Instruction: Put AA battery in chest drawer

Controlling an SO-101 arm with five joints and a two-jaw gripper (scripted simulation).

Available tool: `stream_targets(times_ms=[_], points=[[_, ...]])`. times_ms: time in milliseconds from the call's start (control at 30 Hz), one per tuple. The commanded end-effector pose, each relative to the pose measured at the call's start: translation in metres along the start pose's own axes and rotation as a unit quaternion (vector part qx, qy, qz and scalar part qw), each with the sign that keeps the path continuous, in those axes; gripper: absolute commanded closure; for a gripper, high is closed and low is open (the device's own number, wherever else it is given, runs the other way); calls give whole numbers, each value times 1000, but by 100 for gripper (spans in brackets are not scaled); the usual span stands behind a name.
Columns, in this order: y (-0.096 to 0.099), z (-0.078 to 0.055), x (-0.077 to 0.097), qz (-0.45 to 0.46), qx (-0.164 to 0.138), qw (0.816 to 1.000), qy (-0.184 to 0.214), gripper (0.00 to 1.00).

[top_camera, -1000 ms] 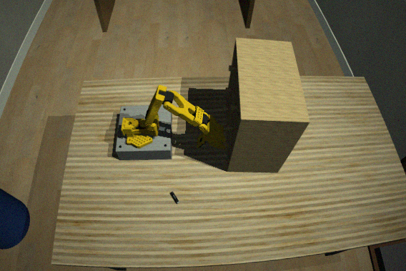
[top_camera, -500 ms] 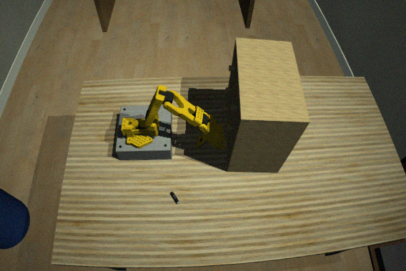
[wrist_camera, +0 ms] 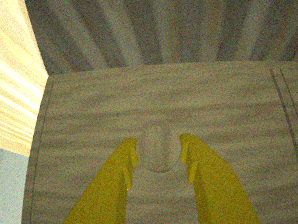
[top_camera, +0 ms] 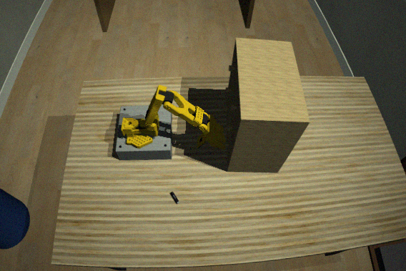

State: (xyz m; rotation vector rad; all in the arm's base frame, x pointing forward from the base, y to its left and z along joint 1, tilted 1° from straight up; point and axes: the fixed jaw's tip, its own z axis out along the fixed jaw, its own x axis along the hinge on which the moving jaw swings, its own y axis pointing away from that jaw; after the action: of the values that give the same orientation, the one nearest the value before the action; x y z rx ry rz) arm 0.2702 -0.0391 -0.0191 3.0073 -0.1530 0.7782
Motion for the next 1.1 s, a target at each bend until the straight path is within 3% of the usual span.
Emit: stream_targets(times_ms=[0,633,1067], points=[[0,-1,1,1,0,1000,2,88],[0,-1,1,1,0,1000,2,79],[0,-28,3,14,0,1000,4,79]])
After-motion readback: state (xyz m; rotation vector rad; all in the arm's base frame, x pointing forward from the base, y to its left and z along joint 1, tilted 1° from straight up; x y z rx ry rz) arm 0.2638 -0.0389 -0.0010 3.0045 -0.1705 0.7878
